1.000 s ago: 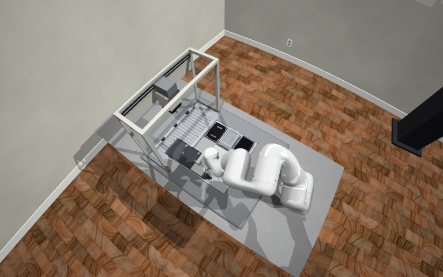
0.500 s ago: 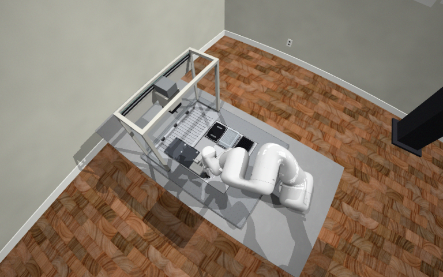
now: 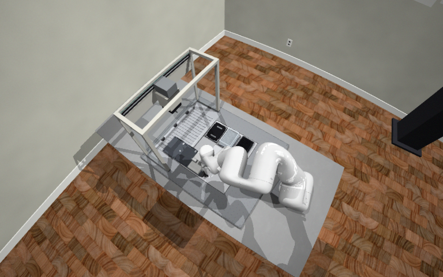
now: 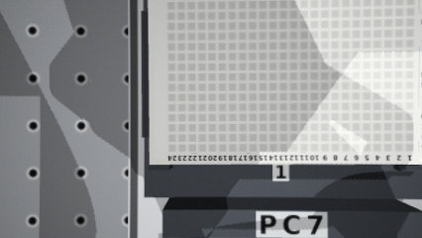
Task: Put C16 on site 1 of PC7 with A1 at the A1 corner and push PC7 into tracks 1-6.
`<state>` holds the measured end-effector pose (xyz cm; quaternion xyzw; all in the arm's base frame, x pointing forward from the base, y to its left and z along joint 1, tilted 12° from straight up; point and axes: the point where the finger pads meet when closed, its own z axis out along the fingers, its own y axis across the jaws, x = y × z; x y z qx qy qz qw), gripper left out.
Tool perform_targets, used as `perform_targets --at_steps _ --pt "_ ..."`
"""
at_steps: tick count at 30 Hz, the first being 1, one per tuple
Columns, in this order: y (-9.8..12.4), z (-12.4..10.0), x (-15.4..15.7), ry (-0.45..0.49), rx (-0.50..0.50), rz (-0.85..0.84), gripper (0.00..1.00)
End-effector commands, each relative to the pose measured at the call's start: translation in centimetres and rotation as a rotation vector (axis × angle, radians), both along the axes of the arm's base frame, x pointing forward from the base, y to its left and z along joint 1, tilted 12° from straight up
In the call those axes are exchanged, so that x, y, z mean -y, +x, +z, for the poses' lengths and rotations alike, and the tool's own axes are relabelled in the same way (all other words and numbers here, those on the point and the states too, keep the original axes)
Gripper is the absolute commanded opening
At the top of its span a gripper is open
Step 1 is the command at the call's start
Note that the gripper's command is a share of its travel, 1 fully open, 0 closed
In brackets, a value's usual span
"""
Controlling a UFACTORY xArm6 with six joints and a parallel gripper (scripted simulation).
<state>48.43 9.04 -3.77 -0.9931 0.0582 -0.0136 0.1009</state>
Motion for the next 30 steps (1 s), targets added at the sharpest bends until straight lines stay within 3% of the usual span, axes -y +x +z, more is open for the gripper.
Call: perform_targets --at_steps 1,30 --pt "0.6 0.2 0.1 0.0 0.004 -0.001 0.82" --pt "3.1 0.2 0.4 0.0 0.004 -0.001 0.82"
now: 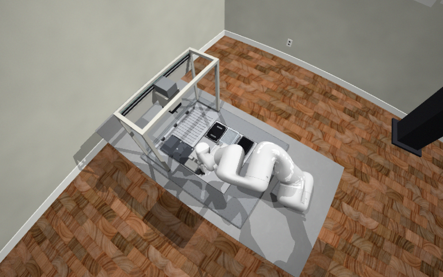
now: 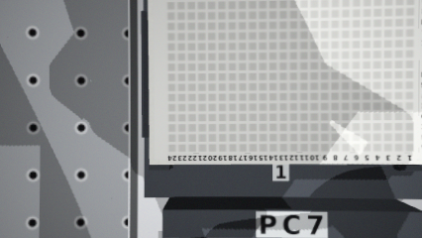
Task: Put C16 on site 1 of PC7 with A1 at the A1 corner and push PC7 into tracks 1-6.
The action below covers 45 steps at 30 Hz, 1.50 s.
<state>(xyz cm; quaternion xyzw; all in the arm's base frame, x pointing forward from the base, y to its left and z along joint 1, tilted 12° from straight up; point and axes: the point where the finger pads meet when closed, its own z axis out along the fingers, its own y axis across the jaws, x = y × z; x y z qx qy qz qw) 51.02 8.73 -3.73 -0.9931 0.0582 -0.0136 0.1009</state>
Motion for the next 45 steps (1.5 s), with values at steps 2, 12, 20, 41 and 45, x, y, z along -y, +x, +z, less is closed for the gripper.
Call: perform_targets --at_steps 2,12,20,41,45 --pt "0.7 0.2 0.1 0.0 0.005 -0.001 0.82" --pt "1.1 0.2 0.1 0.0 0.005 -0.001 0.82" --pt "1.4 0.2 0.1 0.0 0.005 -0.001 0.82" --pt "2.0 0.2 0.2 0.0 0.005 -0.001 0.82" --pt "2.1 0.2 0.2 0.0 0.005 -0.001 0.82"
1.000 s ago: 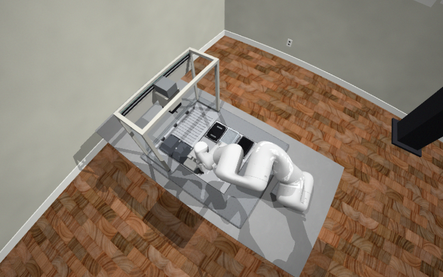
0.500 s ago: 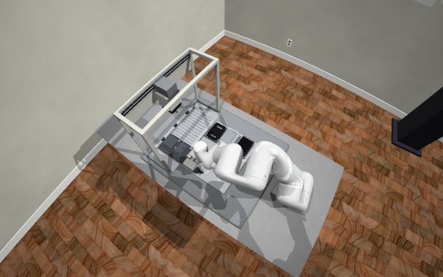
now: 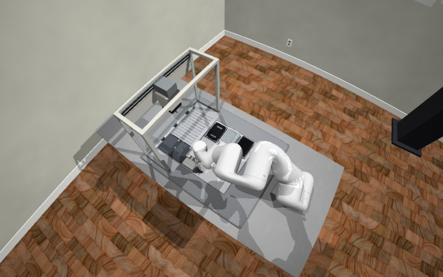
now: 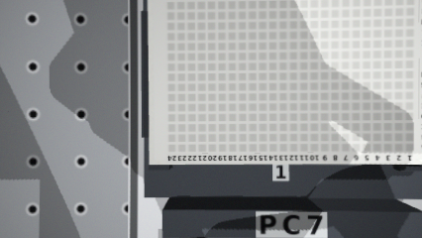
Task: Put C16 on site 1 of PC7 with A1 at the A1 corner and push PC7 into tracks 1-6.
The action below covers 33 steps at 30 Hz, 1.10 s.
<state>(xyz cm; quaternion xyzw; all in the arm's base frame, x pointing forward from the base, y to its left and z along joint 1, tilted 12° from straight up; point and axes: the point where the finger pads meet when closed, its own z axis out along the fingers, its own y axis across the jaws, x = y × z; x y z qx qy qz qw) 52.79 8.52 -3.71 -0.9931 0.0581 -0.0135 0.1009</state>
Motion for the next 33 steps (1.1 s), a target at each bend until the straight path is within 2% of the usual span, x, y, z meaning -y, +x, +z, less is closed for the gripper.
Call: perform_targets --at_steps 1,33 --pt "0.31 0.19 0.03 0.0 0.005 -0.001 0.82" --pt "0.46 0.2 0.05 0.0 0.005 -0.001 0.82"
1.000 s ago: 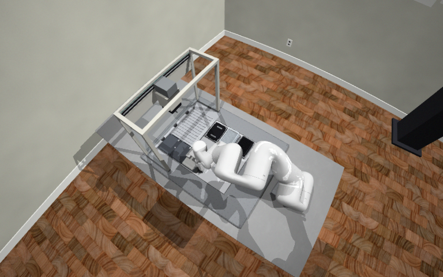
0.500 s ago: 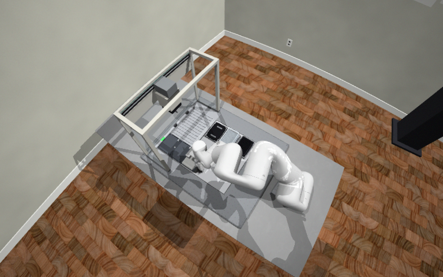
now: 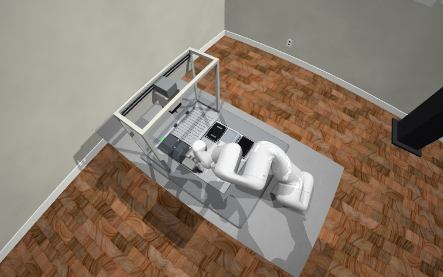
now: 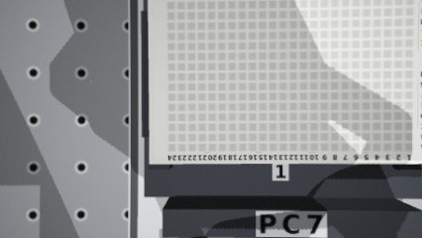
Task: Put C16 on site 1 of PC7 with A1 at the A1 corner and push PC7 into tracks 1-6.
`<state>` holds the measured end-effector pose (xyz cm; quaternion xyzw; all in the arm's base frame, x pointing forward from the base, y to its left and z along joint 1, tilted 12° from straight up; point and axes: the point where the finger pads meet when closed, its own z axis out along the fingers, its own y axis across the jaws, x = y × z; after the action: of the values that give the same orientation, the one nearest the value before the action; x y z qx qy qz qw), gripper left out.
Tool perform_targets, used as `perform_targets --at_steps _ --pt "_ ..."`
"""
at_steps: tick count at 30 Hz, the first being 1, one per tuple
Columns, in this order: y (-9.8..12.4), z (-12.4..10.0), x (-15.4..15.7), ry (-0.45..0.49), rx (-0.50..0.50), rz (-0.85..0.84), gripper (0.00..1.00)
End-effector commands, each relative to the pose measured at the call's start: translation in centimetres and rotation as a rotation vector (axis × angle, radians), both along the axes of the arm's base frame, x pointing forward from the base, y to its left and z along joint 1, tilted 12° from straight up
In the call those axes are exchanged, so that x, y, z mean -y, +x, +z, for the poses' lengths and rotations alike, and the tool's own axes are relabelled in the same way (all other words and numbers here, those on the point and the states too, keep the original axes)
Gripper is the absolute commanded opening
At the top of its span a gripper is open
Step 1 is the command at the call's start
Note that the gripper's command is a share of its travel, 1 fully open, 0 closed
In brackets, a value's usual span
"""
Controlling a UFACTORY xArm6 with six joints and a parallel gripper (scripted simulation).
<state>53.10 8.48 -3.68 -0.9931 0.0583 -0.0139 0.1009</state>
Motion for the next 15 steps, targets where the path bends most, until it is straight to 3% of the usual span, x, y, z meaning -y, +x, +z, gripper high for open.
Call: perform_targets --at_steps 1,15 --pt "0.16 0.16 0.01 0.0 0.004 0.0 0.82" --pt "-0.11 0.16 -0.03 0.0 0.004 0.0 0.82"
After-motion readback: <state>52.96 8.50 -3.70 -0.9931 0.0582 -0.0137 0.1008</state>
